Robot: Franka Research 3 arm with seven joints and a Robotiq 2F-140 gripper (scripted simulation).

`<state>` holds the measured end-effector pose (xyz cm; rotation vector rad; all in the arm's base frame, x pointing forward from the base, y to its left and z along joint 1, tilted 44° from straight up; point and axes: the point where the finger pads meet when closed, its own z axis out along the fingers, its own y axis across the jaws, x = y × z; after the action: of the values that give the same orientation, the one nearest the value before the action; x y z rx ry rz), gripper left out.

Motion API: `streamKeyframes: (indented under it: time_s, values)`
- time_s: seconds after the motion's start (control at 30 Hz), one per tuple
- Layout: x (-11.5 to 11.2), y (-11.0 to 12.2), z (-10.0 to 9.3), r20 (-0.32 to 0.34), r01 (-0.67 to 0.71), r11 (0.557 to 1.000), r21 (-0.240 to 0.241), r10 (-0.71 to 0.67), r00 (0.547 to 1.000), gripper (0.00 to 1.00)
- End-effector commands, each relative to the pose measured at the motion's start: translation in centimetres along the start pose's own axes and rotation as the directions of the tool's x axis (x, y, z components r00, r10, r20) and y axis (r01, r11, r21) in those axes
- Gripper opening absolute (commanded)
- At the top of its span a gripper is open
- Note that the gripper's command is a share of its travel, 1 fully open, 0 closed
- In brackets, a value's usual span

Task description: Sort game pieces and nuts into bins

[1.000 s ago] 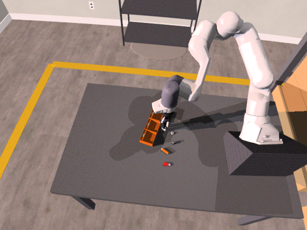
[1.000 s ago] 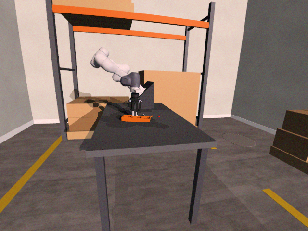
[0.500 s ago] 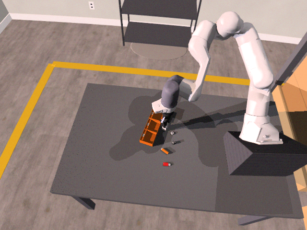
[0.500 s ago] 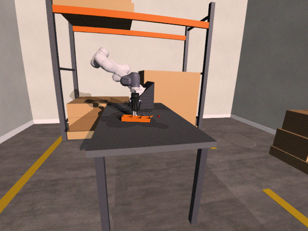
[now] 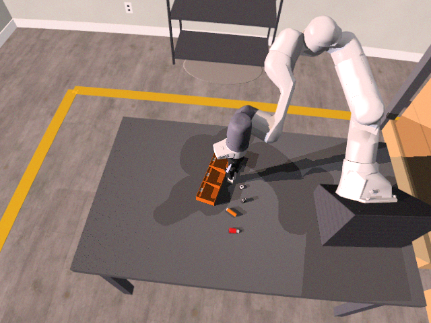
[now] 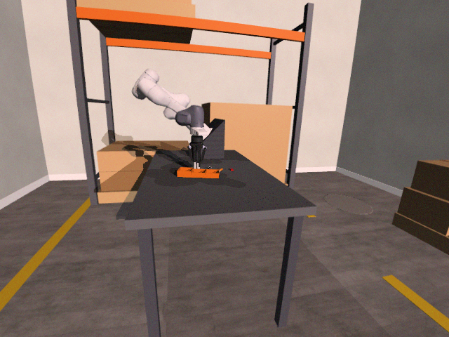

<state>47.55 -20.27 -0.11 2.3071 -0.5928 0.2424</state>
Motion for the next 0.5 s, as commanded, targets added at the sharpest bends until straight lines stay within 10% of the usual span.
streamKeyframes:
  time_s: [0.0, 0.47]
  values:
    - [0.0, 0.1, 0.1, 0.000, -0.005, 1.000, 0.000, 0.005, 1.000, 0.07]
    - [0.0, 0.1, -2.9, 0.000, -0.005, 1.000, 0.000, 0.005, 1.000, 0.07]
